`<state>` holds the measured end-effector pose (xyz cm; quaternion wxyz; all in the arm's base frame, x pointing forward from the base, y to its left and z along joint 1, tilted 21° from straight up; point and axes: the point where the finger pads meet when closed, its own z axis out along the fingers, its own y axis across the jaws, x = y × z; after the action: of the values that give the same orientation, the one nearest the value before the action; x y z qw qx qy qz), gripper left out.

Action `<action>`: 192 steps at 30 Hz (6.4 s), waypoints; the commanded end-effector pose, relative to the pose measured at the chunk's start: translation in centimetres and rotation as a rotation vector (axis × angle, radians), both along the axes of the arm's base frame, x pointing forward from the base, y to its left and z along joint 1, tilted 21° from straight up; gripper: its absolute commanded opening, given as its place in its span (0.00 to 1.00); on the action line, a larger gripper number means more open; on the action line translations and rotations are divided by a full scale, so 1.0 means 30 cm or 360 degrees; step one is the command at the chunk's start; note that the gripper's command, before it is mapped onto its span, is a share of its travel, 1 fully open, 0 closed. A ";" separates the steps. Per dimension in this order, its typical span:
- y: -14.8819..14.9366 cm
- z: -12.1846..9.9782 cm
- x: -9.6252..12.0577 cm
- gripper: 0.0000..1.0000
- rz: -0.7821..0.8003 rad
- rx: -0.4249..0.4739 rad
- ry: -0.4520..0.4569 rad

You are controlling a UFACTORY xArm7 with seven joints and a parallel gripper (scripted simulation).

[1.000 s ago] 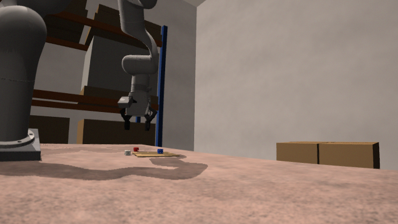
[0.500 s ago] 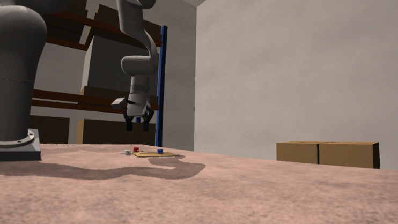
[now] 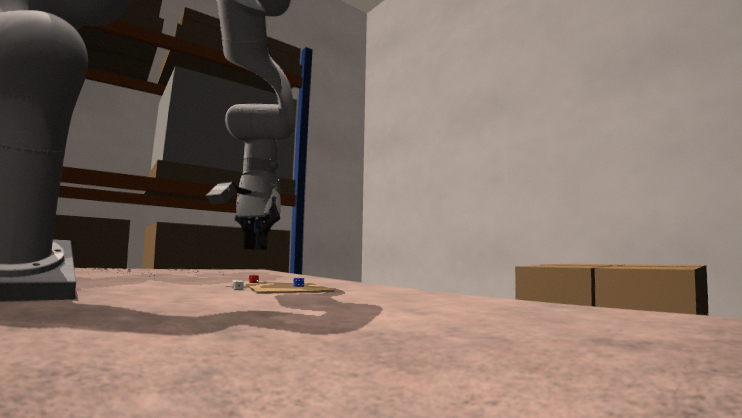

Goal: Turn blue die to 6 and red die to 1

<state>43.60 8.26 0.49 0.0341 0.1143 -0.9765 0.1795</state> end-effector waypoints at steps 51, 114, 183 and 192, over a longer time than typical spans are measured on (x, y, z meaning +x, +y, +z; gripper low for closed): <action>-0.013 -0.047 0.002 0.31 -0.0039 0.0001 -0.0022; -0.054 -0.164 -0.003 0.31 -0.0039 0.0001 -0.0022; -0.055 -0.173 0.002 0.31 -0.0039 0.0001 -0.0022; -0.067 -0.204 0.001 0.31 -0.0039 0.0001 -0.0022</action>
<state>43.48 6.27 -5.37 0.0315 0.1006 -0.9780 0.1802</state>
